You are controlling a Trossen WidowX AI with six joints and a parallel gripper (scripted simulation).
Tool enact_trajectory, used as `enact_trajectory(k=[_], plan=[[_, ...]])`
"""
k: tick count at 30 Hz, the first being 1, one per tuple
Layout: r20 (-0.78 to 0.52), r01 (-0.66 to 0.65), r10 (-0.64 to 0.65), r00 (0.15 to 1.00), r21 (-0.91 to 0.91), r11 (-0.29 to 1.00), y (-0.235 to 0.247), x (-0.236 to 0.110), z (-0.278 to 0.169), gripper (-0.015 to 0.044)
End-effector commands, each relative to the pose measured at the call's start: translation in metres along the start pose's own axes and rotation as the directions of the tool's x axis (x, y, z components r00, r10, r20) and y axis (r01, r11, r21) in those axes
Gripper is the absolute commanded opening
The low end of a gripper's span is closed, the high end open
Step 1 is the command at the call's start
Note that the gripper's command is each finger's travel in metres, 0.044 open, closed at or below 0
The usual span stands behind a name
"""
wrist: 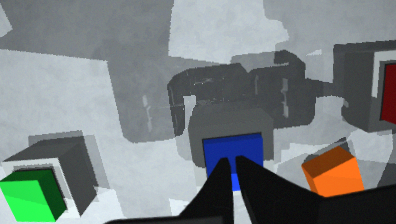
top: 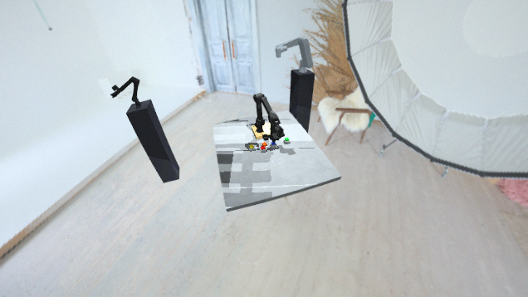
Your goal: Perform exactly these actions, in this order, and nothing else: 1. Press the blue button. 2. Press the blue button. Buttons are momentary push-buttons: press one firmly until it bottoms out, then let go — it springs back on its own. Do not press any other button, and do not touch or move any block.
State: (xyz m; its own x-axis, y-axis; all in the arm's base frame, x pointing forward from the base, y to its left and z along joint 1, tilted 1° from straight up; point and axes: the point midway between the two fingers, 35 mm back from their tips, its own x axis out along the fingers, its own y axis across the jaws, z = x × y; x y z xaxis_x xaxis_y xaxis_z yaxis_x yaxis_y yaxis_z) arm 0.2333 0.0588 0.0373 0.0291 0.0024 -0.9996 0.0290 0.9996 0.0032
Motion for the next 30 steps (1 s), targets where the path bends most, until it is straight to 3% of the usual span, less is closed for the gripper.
enact_trajectory(k=[1, 7, 11, 15, 18, 27, 30], plan=[[-0.005, 0.007, -0.007, 1.000, 0.002, 1.000, -0.001, 0.002, -0.002, 0.0020], [-0.005, 0.007, -0.007, 1.000, 0.002, 1.000, -0.001, 0.002, -0.002, 0.0020], [-0.005, 0.007, -0.007, 1.000, 0.002, 1.000, -0.001, -0.030, -0.001, 0.0020], [-0.005, 0.007, -0.007, 1.000, 0.002, 1.000, -0.001, -0.033, -0.001, 0.0020], [-0.005, 0.005, -0.005, 1.000, 0.002, 1.000, 0.015, -0.042, 0.005, 0.0099], [-0.004, -0.006, 0.006, 1.000, 0.003, 1.000, 0.128, -0.092, 0.015, 0.0335], [-0.005, -0.006, 0.006, 1.000, 0.003, 1.000, 0.137, -0.096, 0.013, 0.0400]])
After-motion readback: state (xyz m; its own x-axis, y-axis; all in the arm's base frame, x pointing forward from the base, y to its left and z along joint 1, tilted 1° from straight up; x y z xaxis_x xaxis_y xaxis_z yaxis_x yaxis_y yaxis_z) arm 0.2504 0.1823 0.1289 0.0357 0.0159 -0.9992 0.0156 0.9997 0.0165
